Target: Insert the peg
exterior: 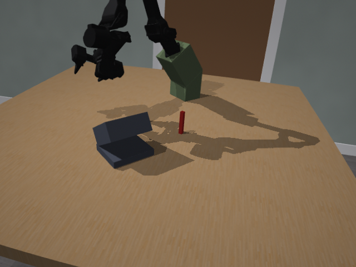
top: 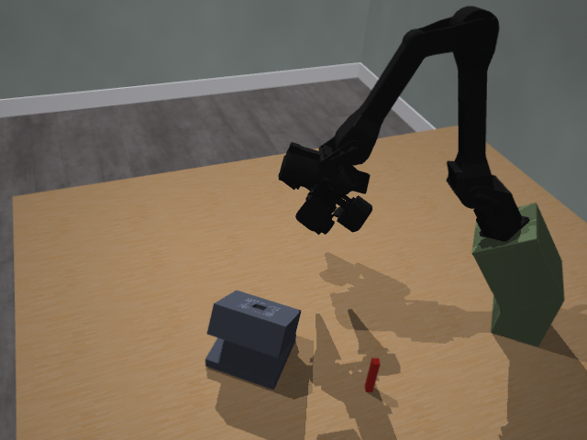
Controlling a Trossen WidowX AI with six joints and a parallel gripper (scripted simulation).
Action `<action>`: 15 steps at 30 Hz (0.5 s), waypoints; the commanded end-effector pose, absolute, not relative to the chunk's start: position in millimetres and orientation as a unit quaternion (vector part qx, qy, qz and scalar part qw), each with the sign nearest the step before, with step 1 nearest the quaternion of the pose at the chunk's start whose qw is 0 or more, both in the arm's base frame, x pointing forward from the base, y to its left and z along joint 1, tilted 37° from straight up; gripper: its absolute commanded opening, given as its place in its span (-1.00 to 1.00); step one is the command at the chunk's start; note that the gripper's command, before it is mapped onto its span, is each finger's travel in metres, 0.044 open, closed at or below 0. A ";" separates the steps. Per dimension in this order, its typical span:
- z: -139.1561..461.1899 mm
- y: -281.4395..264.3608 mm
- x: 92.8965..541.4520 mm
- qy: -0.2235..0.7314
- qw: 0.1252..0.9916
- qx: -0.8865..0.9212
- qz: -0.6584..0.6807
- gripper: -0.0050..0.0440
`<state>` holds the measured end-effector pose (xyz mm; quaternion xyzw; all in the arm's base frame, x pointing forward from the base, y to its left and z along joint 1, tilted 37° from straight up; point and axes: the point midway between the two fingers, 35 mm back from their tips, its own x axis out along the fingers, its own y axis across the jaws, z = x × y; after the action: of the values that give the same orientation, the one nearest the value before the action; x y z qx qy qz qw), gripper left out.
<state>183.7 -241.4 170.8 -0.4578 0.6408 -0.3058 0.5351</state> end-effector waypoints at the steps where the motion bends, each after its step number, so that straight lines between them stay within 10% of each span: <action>1: 170.5 -235.1 198.6 0.639 0.534 -0.483 -0.270 1.00; 15: 150.8 -203.6 239.1 0.637 0.503 -0.570 -0.127 1.00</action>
<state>228.9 -209.9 150.3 -0.5540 0.6440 -0.1506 0.5057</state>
